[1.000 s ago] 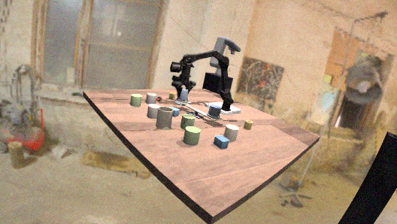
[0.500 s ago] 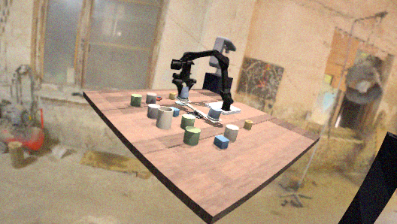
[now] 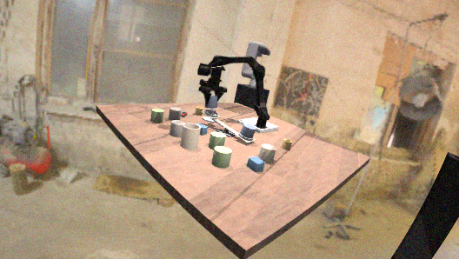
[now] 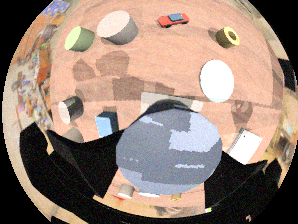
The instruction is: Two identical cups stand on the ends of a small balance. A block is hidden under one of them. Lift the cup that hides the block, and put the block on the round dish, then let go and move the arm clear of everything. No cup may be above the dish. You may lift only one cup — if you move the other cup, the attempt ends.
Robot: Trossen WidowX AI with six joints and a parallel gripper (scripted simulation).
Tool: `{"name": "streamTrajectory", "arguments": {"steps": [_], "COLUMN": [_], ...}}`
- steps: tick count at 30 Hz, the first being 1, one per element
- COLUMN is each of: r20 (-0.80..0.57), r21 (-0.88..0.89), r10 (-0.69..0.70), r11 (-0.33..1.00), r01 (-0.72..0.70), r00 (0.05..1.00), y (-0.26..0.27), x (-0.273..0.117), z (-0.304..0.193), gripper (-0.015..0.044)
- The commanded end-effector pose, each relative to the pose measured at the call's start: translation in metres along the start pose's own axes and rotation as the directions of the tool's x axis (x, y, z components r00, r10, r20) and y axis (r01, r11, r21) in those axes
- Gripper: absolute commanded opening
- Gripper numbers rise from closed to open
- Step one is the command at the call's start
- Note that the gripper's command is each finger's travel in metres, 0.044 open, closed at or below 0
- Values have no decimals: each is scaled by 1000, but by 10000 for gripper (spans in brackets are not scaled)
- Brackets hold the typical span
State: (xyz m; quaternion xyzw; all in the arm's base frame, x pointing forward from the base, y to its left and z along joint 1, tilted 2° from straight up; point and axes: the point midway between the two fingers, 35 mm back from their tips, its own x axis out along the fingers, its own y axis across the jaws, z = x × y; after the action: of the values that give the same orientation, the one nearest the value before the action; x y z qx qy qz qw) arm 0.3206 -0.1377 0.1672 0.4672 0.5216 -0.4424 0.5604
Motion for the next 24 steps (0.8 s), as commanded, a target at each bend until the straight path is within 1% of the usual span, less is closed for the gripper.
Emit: {"name": "streamTrajectory", "arguments": {"steps": [1, 24], "r20": [9, 9], "r21": [1, 1], "r10": [7, 7], "r11": [1000, 1000], "r01": [-7, -7], "r00": [1000, 1000], "y": [0, -4], "x": [-9, -39], "z": [1, -2], "gripper": [0, 0]}}
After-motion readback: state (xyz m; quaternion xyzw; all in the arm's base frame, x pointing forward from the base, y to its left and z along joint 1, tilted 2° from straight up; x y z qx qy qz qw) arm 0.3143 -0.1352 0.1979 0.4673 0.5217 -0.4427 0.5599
